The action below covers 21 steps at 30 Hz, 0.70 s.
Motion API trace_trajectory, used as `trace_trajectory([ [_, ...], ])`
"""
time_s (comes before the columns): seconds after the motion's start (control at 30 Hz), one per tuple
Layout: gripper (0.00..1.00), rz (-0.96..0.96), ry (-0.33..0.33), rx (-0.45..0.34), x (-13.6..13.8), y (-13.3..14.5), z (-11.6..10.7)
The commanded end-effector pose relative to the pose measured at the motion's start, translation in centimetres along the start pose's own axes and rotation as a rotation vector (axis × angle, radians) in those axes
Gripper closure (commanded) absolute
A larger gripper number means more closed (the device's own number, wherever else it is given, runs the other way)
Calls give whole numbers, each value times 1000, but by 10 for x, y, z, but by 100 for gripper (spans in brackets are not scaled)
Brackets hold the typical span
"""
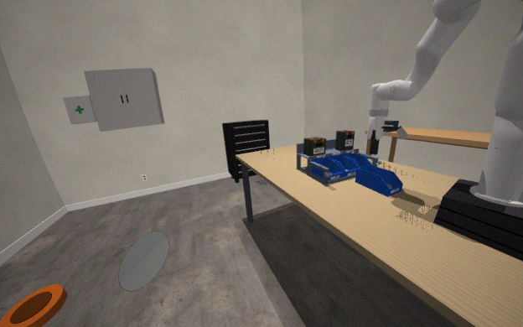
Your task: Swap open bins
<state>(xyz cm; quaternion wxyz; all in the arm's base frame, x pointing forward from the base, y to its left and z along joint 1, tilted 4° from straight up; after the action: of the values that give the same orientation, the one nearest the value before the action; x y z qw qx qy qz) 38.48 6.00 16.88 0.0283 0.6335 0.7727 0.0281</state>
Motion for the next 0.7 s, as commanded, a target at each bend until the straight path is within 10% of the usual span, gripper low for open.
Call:
trace_trajectory([
  [0.0, 100, -279, 12, 6, 29, 42, 6],
  [0.67, 100, -1181, 20, 2, 124, 111, 30],
])
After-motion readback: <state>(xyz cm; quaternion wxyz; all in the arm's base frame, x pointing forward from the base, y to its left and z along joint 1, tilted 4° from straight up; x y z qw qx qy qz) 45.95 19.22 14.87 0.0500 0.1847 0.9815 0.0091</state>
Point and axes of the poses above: the point where the finger pads meet when closed, its own z axis out along the fingers, its own x axis across the jaws, y = z × x, the point moved 8 cm from there along -z, back along the fingers, and after that the axes turned 14 degrees about z, right-handed, at the moved point
